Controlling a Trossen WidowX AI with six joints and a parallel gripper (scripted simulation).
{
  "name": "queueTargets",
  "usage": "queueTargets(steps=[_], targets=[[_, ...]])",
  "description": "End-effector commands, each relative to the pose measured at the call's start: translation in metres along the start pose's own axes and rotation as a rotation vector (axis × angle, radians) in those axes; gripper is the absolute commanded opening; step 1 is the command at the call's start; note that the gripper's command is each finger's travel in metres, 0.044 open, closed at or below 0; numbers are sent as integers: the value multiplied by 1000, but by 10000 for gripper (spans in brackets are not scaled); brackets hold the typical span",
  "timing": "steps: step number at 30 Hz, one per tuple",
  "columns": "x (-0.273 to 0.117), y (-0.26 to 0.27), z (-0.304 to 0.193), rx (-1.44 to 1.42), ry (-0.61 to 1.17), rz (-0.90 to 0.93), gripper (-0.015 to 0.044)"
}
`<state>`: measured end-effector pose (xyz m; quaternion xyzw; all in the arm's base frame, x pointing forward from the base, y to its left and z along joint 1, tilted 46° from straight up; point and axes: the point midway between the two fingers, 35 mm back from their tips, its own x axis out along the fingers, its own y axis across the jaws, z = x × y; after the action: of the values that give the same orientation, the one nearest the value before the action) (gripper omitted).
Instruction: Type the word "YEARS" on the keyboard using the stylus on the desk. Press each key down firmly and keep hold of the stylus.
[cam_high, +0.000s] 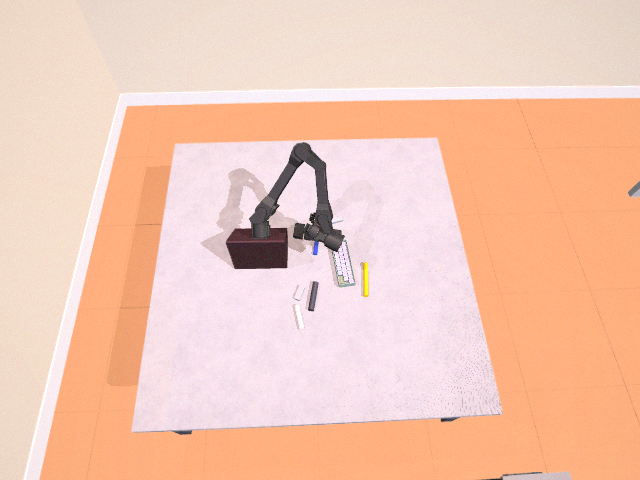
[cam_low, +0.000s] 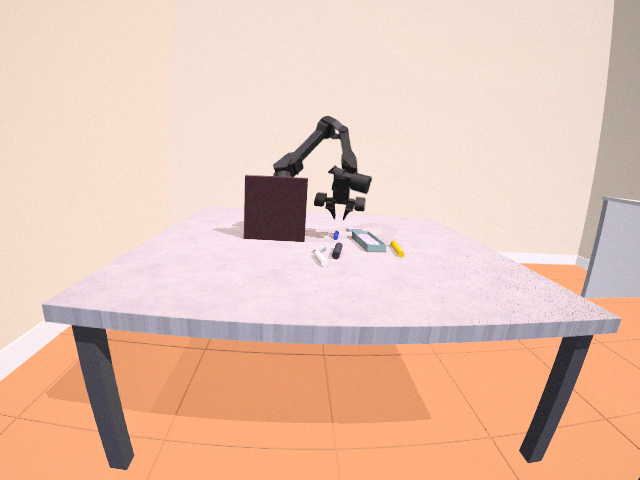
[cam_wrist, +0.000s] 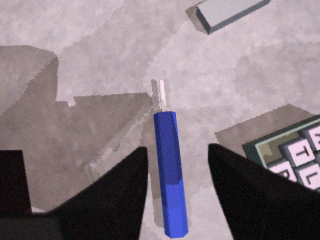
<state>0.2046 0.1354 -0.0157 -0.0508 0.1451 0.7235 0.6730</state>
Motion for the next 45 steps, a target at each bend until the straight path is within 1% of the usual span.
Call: queueTargets(steps=[1,45], targets=[[2,5,1,-58,-29,-1,150],[30,5,-13,-57,-31,-1,150]])
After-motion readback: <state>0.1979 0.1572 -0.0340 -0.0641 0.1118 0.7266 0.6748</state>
